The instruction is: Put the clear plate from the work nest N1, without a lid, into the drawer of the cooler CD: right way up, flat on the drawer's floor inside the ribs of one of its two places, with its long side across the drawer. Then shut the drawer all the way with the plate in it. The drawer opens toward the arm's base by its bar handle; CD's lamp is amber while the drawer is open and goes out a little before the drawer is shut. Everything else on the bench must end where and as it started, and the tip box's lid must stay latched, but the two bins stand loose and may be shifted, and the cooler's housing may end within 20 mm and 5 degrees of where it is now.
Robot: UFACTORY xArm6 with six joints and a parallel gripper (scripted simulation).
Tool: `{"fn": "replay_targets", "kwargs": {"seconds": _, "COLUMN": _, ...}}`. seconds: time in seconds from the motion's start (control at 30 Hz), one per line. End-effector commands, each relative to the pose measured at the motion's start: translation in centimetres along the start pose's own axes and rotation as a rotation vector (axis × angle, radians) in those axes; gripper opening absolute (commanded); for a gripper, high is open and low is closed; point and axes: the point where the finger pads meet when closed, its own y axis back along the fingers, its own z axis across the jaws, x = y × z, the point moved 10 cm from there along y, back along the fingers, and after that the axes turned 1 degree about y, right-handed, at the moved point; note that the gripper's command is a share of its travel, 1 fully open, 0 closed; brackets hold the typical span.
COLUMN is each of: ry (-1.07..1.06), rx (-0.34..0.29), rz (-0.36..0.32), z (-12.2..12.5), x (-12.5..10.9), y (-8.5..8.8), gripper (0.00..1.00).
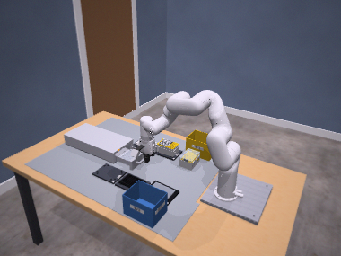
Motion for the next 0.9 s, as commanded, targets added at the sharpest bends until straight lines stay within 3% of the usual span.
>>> {"fn": "replay_targets", "kwargs": {"seconds": 0.0, "ry": 0.0, "rx": -0.005, "rz": 0.0, "z": 0.9, "x": 0.0, "y": 0.2, "gripper": 0.0}}
{"fn": "replay_targets", "kwargs": {"seconds": 0.87, "ry": 0.0, "rx": -0.005, "rz": 0.0, "z": 4.0, "x": -0.1, "y": 0.2, "gripper": 0.0}}
